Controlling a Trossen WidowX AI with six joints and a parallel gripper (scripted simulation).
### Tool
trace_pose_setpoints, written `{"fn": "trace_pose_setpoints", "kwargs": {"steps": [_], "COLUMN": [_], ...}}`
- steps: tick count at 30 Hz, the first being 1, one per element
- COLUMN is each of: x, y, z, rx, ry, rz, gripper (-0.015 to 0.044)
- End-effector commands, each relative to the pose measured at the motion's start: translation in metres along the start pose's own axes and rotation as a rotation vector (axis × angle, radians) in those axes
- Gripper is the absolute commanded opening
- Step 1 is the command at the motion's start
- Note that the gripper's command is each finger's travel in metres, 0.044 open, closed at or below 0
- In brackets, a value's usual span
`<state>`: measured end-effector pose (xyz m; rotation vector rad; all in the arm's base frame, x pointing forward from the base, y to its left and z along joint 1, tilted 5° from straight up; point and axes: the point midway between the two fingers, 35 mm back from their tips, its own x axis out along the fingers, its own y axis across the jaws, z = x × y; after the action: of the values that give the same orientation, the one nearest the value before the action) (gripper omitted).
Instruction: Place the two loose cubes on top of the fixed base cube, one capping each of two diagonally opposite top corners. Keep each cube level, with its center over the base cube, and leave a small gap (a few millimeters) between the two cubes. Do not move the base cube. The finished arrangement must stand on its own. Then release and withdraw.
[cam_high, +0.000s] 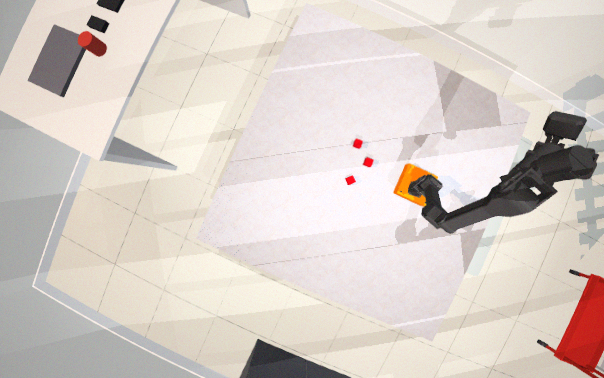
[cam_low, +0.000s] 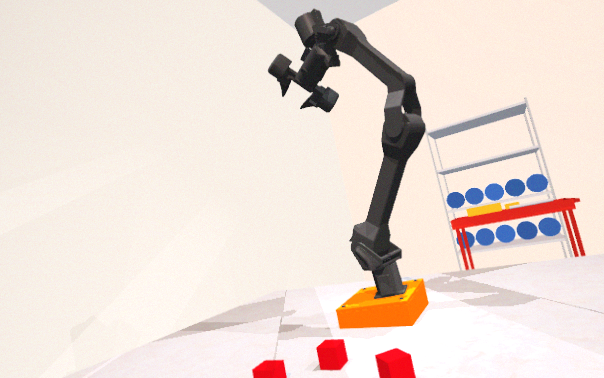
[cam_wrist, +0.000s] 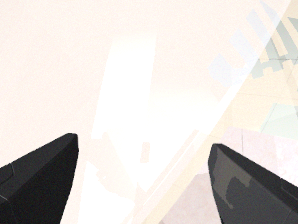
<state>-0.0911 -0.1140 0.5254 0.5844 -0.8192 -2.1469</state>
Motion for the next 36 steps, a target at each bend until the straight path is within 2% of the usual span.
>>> {"fn": "trace_pose_setpoints", "kwargs": {"steps": [1,10,18,26,36], "x": [0.036,0.07,0.068,0.037,-0.032], "y": [0.013,0.039,0.057,0.062,0.042], "z": [-0.04,-0.13,-0.221,-0.312,-0.412], "rx": [-0.153,-0.457,-0.749,-1.057,-1.459], "ry": [0.182,0.488,0.733,0.948,1.169], "rz": [0.029,0.143,0.288,0.468,0.738], "gripper": [0.0265,0.0265,0.0265,0.0265,0.0265]}}
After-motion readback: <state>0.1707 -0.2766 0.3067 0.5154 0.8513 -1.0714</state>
